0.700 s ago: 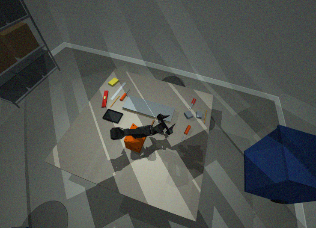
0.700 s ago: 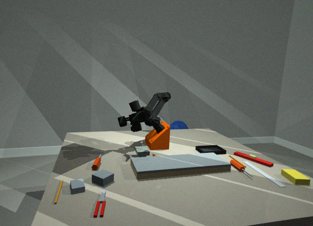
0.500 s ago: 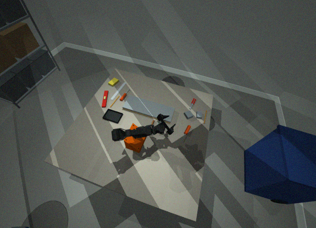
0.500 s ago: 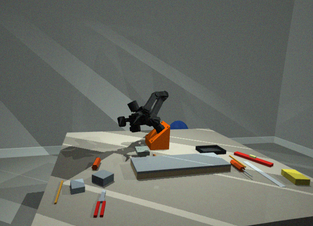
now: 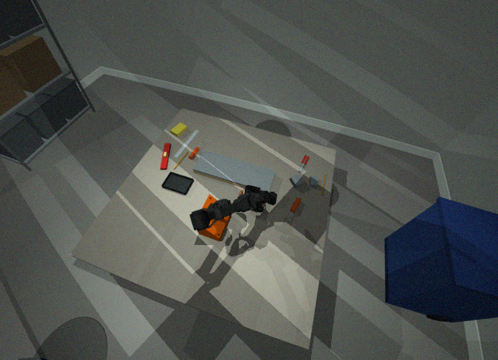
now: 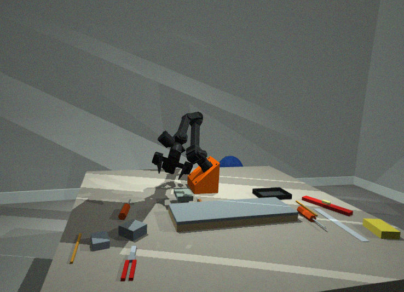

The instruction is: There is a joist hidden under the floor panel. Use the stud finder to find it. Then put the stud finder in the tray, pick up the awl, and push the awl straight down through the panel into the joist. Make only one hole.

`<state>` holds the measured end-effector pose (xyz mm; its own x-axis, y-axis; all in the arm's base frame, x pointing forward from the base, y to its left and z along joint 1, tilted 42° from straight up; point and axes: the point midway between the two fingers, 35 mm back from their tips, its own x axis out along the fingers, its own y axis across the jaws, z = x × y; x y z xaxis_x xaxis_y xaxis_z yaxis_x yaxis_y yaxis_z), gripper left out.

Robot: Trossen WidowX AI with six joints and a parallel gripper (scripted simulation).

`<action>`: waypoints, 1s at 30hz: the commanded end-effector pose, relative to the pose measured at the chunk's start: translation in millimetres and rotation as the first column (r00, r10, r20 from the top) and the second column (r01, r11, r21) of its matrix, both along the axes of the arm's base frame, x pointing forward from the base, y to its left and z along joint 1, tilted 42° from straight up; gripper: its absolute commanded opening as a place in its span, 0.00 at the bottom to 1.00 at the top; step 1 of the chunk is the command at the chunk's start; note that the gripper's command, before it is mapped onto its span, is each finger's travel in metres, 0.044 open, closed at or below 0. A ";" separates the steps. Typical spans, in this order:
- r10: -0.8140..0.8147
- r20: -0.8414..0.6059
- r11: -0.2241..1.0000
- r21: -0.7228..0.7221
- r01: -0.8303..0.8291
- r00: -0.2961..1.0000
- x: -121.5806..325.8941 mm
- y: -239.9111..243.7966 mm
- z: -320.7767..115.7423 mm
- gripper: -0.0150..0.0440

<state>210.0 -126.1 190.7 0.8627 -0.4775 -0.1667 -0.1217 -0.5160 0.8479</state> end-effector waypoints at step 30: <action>-0.691 -0.546 -0.100 0.721 -0.686 -0.474 -1.7 19.5 -74.3 1.00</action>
